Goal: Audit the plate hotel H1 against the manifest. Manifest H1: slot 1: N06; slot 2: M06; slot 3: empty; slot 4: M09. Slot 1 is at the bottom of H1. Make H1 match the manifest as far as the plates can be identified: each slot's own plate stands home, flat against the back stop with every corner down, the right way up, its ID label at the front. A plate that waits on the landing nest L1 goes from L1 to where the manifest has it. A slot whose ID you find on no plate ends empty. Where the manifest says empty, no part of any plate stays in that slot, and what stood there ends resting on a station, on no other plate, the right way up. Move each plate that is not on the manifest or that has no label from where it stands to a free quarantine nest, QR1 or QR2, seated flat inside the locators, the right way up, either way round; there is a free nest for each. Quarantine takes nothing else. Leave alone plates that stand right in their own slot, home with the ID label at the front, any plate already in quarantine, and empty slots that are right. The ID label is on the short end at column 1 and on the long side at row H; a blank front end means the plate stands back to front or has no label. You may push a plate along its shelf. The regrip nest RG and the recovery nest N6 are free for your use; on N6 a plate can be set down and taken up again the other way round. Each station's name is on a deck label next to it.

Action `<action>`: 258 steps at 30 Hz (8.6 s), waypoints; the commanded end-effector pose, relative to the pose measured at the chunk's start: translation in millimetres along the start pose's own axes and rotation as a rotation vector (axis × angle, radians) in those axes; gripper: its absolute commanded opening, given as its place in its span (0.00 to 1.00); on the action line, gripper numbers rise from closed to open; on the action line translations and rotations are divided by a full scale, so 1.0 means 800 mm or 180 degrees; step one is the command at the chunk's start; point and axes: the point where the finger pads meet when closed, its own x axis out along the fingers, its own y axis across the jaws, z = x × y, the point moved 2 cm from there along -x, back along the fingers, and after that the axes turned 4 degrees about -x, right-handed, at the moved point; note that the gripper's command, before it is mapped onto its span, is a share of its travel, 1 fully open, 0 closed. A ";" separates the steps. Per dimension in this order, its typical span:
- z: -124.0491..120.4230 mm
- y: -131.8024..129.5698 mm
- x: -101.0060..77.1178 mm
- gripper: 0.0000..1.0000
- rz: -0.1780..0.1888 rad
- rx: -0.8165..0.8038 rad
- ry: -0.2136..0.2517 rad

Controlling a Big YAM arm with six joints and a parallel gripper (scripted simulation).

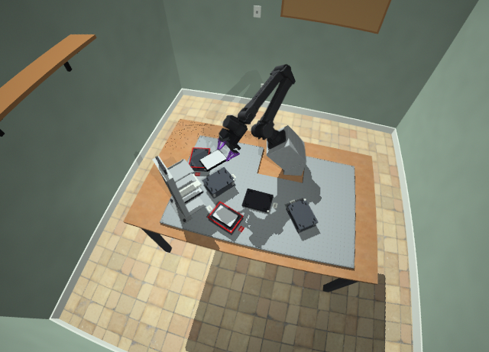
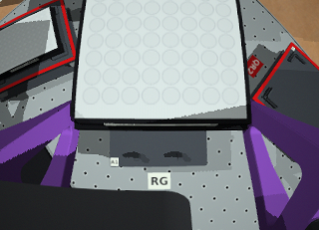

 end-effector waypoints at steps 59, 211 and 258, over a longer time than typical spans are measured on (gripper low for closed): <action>-0.023 0.001 0.025 0.86 -0.0025 -0.0037 -0.0030; -0.086 0.006 0.084 0.86 -0.0021 -0.0055 -0.0020; -0.106 0.008 0.101 0.86 -0.0012 -0.0059 -0.0013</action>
